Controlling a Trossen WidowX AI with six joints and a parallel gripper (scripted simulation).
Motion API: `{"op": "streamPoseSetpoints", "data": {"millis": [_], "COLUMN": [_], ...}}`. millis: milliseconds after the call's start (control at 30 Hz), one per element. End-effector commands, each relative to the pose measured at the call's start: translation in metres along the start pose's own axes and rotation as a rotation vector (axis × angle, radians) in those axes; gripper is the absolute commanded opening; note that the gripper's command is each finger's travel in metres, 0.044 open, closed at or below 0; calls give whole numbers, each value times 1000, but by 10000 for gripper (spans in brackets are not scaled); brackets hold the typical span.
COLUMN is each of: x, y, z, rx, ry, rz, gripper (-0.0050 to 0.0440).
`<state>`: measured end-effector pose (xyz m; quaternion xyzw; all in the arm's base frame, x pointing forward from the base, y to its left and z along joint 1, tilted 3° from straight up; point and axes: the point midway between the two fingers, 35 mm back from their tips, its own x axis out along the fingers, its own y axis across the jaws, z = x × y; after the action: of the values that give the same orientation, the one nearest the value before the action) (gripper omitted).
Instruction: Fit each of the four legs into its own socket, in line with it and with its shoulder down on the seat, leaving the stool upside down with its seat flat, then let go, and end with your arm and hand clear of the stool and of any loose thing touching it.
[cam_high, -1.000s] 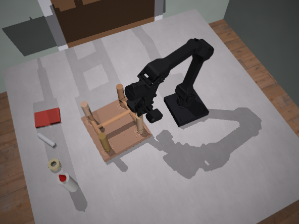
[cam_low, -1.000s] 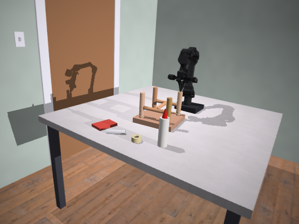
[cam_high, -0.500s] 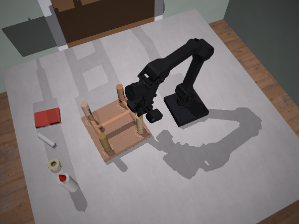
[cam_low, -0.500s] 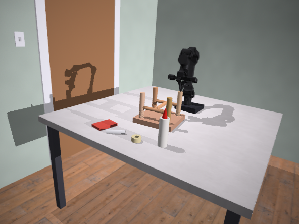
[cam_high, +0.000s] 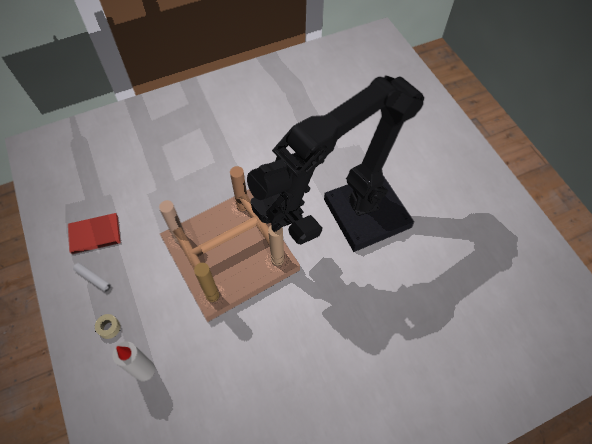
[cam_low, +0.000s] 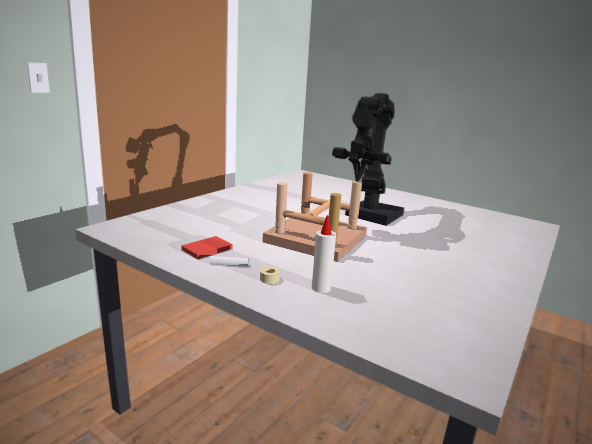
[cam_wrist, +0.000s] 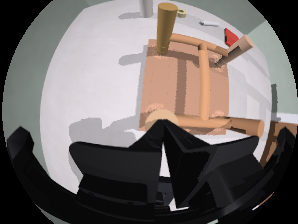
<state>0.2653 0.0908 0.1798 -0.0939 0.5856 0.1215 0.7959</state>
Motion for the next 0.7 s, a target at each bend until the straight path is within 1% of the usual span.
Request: {"op": "streamPoseSetpoints", "data": {"millis": [0, 667], "x": [28, 29], "y": [-2, -2], "z": [-12, -13], "rx": [-5, -5], "ry": [90, 90], "rz": [-13, -13], "gripper": [0, 0]}}
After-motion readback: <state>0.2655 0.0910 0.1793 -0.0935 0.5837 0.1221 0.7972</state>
